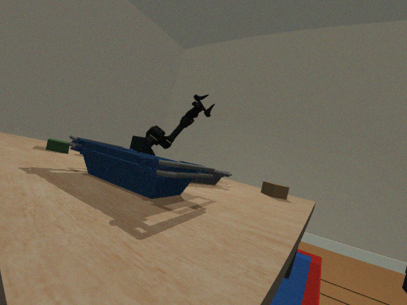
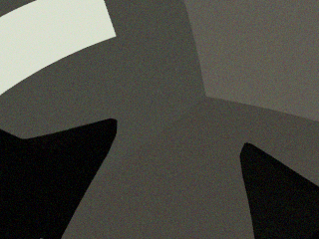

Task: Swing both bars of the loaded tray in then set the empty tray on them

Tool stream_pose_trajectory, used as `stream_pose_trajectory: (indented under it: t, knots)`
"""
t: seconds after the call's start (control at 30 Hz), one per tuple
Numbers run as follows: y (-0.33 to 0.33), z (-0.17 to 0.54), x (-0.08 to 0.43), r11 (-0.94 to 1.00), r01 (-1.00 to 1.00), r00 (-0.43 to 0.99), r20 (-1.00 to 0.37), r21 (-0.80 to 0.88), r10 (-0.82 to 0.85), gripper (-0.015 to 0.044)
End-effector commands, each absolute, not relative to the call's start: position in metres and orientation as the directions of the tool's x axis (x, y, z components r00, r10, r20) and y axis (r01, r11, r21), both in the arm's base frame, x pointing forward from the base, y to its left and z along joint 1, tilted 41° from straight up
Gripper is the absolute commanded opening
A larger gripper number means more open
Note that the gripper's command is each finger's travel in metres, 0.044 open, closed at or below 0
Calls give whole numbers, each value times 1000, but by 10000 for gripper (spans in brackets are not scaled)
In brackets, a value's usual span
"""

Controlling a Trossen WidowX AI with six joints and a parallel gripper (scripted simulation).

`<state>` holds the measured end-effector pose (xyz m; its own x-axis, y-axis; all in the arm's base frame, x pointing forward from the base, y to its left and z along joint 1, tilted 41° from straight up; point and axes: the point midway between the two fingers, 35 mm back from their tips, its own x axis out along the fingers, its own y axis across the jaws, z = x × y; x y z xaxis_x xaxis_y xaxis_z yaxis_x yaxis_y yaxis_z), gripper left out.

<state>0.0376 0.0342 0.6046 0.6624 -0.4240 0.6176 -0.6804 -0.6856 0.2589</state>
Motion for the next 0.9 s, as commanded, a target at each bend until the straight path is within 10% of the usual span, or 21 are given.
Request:
stream_pose_trajectory:
  t: [0.0, 0.37, 0.87]
  knots:
    - [34, 605, 38, -686, -680, 662, 618, 259, -424, 374]
    - [0, 599, 61, -623, -688, 708, 533, 372, -464, 85]
    - [-108, 545, 182, -63, -126, 913, 91, 990, -397, 85]
